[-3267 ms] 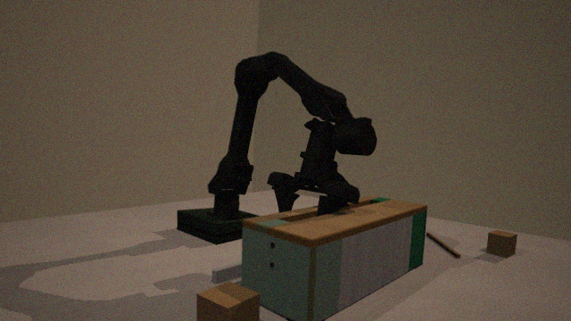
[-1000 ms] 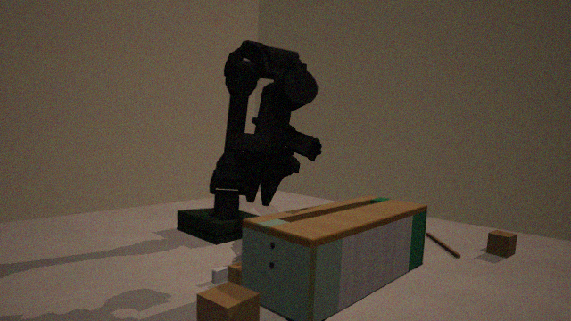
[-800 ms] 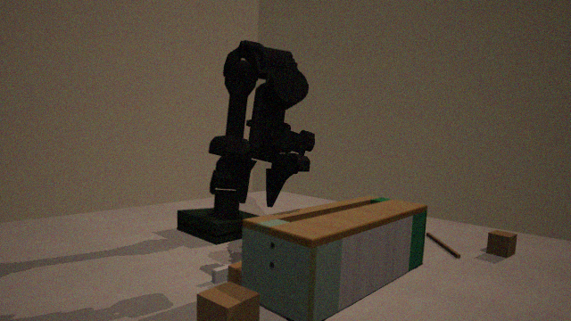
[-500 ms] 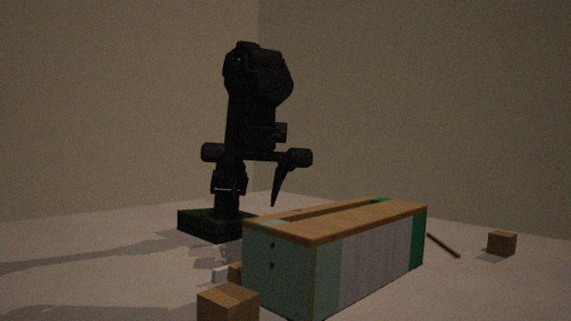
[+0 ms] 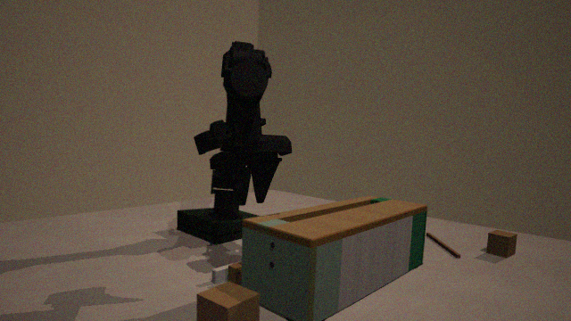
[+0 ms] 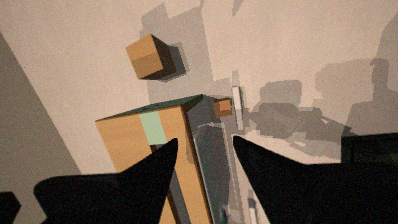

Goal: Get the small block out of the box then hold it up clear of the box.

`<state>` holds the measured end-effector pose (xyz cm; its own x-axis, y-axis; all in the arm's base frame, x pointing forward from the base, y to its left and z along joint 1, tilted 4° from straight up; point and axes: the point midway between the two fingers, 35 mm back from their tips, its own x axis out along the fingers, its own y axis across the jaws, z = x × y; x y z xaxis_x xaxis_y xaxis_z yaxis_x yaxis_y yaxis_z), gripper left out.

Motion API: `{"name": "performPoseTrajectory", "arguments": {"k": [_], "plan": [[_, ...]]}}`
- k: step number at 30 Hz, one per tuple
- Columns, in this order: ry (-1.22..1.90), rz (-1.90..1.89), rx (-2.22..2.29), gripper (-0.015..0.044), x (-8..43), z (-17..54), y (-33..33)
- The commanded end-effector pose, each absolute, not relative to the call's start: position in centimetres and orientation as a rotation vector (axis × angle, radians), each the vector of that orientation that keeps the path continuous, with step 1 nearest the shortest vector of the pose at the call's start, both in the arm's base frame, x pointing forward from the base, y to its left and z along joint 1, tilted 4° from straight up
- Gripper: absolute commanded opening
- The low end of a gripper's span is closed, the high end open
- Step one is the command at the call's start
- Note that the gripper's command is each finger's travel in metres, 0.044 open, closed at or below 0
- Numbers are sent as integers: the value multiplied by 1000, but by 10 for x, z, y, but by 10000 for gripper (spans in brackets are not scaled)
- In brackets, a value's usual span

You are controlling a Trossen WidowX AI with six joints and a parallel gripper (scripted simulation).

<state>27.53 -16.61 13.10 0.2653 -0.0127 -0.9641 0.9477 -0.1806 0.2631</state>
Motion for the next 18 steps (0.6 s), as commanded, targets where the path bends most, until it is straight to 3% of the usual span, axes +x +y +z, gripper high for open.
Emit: {"name": "performPoseTrajectory", "arguments": {"k": [1, 8, 18], "plan": [[397, -1507, 2283, 285, 268, 143, -172], [70, -1688, 2672, 285, 265, 145, -174], [53, -1695, 2690, 285, 265, 145, -174]]}}
